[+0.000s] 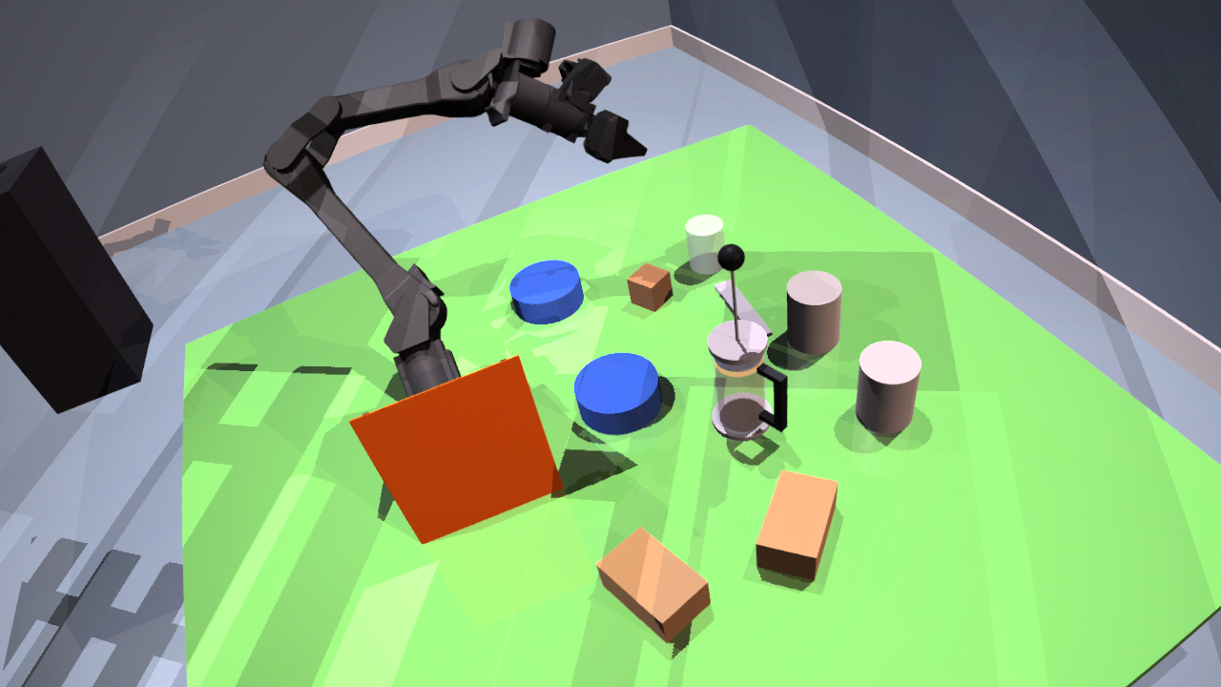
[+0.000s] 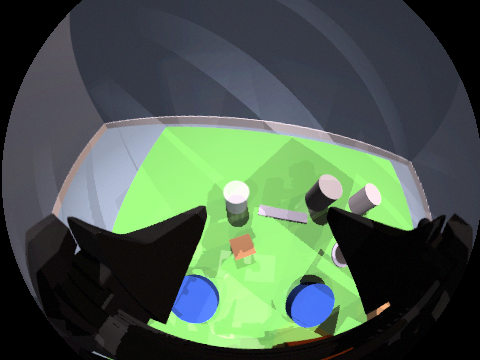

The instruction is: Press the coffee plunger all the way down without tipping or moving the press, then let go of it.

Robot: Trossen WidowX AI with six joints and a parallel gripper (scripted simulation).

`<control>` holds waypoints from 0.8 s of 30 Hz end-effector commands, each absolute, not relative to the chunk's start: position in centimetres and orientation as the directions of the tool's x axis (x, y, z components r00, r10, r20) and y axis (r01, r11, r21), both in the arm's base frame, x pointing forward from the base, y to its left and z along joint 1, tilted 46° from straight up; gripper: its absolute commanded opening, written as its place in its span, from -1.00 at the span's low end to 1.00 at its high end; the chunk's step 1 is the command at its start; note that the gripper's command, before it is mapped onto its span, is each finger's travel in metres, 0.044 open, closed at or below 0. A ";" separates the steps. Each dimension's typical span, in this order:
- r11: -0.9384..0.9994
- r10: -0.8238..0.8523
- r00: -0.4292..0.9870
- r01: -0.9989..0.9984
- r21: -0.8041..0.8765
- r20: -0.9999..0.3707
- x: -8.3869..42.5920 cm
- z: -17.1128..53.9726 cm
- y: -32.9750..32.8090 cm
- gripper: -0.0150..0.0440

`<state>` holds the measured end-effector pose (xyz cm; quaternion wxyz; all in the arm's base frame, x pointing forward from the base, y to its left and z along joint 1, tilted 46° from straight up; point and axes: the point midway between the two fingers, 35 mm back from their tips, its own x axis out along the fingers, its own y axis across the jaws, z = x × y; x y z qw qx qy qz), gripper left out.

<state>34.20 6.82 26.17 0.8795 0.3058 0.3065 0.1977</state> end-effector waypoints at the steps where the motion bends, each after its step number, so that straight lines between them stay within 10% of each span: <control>1: 0.752 0.473 0.753 -0.074 0.655 -0.457 36.0 21.9 1.2 1.00; 15: 0.707 0.289 0.835 0.144 0.693 -0.468 33.1 10.2 -16.3 1.00; 24: 0.701 0.278 0.841 0.153 0.697 -0.465 32.6 6.3 -13.9 1.00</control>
